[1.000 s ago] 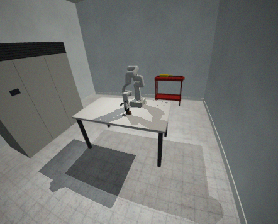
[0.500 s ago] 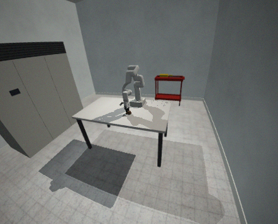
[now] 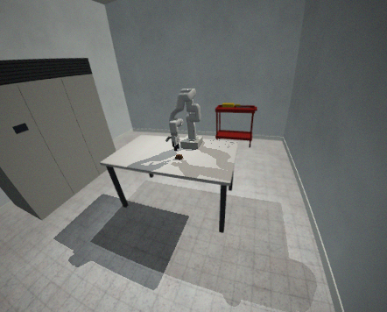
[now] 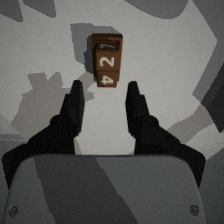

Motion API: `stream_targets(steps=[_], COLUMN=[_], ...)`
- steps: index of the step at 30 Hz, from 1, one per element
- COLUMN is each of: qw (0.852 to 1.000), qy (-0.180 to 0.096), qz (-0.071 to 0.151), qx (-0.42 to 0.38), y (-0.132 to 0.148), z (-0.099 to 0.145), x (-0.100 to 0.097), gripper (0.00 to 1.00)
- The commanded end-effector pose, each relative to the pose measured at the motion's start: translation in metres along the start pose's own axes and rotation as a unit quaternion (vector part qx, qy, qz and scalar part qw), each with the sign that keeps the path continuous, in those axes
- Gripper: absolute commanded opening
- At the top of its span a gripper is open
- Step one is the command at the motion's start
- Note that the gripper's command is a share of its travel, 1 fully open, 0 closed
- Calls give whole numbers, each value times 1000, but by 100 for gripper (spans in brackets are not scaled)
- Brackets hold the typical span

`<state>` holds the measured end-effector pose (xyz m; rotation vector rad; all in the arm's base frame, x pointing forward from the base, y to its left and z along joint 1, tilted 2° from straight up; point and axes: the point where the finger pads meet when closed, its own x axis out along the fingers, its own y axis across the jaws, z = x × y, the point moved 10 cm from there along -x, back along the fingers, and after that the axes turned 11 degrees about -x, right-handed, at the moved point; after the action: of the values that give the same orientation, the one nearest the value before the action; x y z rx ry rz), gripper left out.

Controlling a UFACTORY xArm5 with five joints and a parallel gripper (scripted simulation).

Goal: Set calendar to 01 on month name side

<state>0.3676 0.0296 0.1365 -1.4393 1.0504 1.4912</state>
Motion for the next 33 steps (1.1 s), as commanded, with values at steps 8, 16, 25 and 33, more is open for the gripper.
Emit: stream_targets(steps=[8,16,25,33], qw=[1000,1000,1000,1000], qy=[0,0,0,0], qz=[0,0,0,0], qx=[0,0,0,0], y=[0,0,0,0], z=[0,0,0,1], x=[-11,-11,-11,-15], gripper=[100,100,100,100])
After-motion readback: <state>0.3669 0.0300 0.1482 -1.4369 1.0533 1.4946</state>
